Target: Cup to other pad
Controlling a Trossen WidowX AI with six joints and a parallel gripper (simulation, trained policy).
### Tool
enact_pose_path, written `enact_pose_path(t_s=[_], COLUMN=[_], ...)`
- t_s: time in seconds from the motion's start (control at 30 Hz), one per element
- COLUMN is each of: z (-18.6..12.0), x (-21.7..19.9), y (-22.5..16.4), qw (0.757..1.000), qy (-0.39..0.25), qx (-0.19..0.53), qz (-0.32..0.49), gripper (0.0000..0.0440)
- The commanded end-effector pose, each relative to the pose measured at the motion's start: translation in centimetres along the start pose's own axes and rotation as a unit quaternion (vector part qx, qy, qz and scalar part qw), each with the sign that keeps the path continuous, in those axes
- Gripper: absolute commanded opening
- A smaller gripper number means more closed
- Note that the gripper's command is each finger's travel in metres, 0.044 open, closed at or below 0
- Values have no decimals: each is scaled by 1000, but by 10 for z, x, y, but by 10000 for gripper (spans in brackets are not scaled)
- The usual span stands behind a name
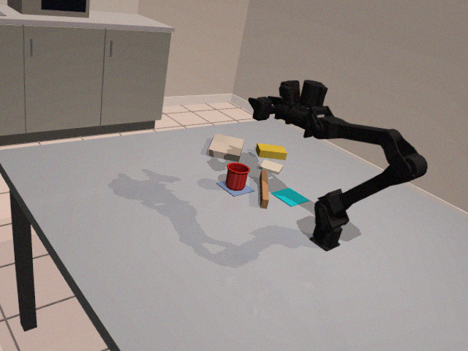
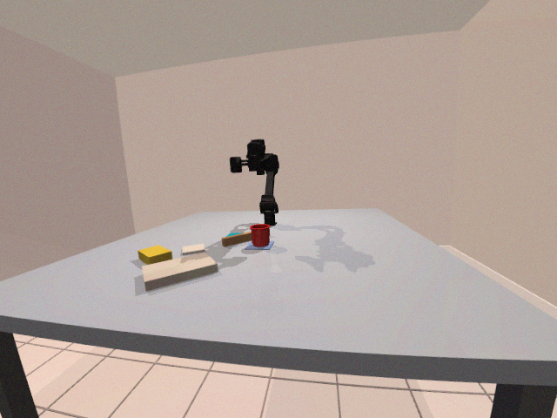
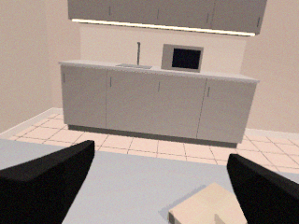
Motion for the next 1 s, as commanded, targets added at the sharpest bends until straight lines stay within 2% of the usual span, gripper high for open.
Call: enact_pose_path(t_s=[0.0,0.4,0.5,0.73,0.97], z=[0,7,10,18,27], x=[0,0,0,3,6], y=[1,11,13,18,22], qw=[1000,999,998,995,989], qy=[-1,-18,-22,-26,-32], qx=[0,32,47,81,119], qz=[0,10,19,48,79], gripper=[374,67,59,88,93])
Point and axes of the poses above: the point midway between the two fingers, 35 mm back from their tips, its own z axis out along the fingers, its own x axis across the jaws, y = z × x, the point moved 6 cm from there along -z, back along the fingers, and after that the axes turned 7 degrees about z, right-handed, at the moved point
